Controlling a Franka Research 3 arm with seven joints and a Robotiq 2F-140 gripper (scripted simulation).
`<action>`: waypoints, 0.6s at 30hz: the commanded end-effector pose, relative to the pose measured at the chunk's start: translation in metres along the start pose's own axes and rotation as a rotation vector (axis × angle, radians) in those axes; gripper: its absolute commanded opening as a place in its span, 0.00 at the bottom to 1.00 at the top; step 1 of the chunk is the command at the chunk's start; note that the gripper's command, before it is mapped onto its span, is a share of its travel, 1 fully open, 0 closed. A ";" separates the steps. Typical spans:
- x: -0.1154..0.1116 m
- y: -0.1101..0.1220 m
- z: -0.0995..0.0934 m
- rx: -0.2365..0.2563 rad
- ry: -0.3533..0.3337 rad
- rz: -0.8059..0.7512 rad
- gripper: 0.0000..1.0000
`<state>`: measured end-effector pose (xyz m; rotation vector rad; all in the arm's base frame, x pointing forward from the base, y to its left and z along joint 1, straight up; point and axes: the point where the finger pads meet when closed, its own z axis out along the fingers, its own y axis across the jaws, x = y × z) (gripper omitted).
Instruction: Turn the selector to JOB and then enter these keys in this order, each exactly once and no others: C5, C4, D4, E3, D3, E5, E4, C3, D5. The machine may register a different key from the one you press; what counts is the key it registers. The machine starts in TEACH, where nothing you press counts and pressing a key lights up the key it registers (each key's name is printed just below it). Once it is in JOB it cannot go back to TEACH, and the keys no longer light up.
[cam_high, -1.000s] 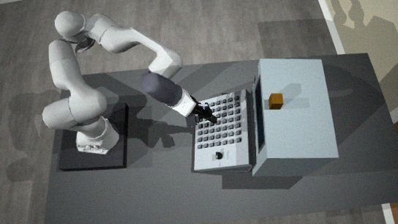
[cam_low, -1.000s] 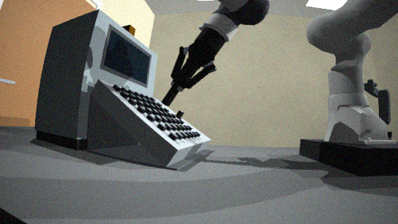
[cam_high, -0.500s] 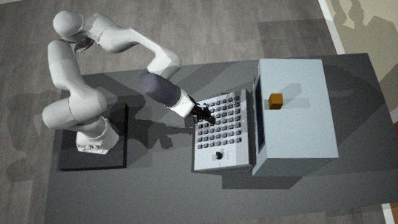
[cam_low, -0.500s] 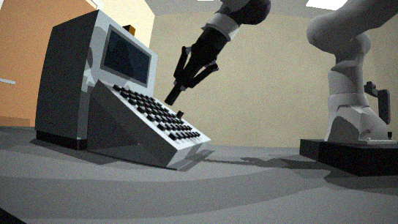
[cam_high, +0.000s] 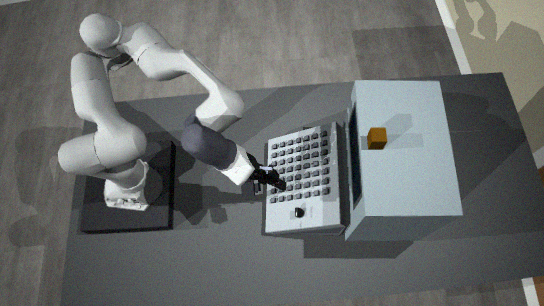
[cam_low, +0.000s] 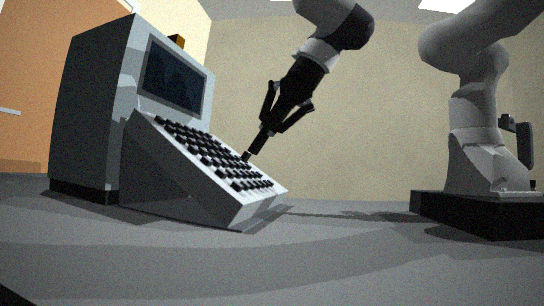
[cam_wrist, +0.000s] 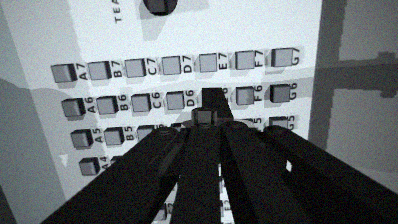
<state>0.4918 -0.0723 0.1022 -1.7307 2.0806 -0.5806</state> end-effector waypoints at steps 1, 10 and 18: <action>-0.004 0.001 0.002 0.002 -0.020 -0.064 0.10; -0.004 0.001 0.011 0.002 -0.020 -0.064 0.10; -0.005 0.001 0.022 0.002 -0.020 -0.064 0.10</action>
